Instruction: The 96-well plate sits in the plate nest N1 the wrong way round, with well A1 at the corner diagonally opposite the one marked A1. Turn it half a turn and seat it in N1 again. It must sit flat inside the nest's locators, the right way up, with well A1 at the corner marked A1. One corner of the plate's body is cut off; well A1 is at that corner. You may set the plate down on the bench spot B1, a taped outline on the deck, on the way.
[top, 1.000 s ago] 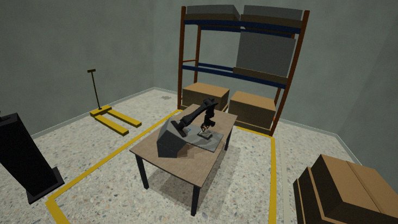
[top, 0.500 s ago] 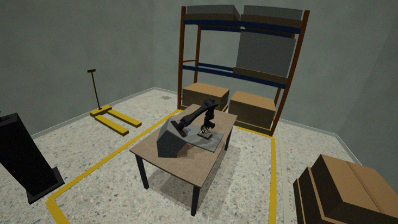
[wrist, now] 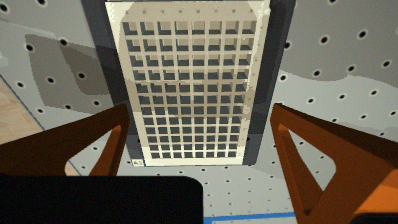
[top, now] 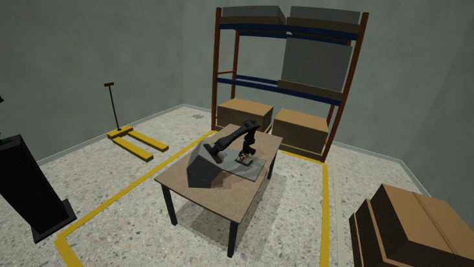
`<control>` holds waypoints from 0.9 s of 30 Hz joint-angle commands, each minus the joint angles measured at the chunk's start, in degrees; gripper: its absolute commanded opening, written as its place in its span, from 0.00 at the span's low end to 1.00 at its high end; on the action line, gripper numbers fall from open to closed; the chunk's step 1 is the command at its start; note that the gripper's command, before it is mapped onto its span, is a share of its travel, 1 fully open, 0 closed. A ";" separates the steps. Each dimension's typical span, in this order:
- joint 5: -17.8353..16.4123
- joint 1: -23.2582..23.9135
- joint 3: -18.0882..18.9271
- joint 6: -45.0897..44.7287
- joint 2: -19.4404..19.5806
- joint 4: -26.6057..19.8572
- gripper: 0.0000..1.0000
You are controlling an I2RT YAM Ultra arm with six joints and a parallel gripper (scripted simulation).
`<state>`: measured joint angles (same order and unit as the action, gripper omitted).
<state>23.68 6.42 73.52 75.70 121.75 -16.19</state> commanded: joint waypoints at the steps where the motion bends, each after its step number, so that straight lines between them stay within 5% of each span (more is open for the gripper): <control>1: 0.00 -0.12 0.41 -0.64 -0.03 1.23 1.00; 27: -0.43 0.85 1.53 -1.58 2.94 3.47 1.00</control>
<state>23.11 7.49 74.85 74.30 125.14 -12.82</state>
